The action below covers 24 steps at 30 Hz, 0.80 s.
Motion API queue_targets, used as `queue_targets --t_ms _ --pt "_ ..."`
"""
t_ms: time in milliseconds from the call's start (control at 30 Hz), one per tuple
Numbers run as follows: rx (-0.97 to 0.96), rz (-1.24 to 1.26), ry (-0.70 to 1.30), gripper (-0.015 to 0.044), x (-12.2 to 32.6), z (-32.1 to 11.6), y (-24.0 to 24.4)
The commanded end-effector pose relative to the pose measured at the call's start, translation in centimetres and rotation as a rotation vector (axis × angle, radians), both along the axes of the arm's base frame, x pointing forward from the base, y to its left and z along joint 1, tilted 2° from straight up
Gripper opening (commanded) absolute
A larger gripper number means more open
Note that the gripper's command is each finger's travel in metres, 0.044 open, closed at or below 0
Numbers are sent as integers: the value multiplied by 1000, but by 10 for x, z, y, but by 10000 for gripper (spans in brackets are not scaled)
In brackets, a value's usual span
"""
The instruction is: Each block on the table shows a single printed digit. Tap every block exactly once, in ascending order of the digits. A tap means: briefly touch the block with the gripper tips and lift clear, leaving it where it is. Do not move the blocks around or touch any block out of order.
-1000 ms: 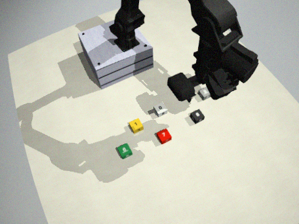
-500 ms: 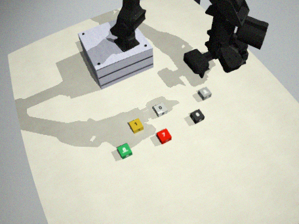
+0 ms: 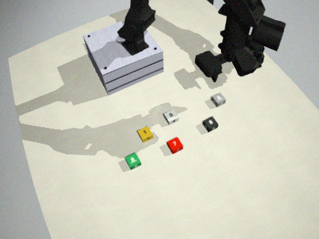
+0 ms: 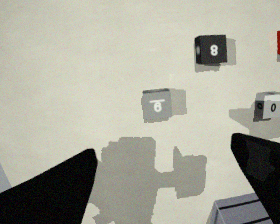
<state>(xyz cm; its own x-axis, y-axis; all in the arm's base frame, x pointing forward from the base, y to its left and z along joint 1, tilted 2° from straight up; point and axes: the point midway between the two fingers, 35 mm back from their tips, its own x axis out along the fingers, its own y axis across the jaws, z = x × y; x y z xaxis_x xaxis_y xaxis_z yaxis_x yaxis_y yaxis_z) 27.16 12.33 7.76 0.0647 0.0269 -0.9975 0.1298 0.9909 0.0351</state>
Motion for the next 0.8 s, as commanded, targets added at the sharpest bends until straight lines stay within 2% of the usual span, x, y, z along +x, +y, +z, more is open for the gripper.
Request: queue_targets --t_ms 0,233,433,667,767 --pt "-1 -5 -4 400 0 1 0" --pt "-13 -4 -10 400 9 0 -19" --pt "-33 -2 -12 400 30 0 -79" --pt "-25 -5 -8 400 44 1 -176" --pt "-23 -6 -8 400 43 1 -194"
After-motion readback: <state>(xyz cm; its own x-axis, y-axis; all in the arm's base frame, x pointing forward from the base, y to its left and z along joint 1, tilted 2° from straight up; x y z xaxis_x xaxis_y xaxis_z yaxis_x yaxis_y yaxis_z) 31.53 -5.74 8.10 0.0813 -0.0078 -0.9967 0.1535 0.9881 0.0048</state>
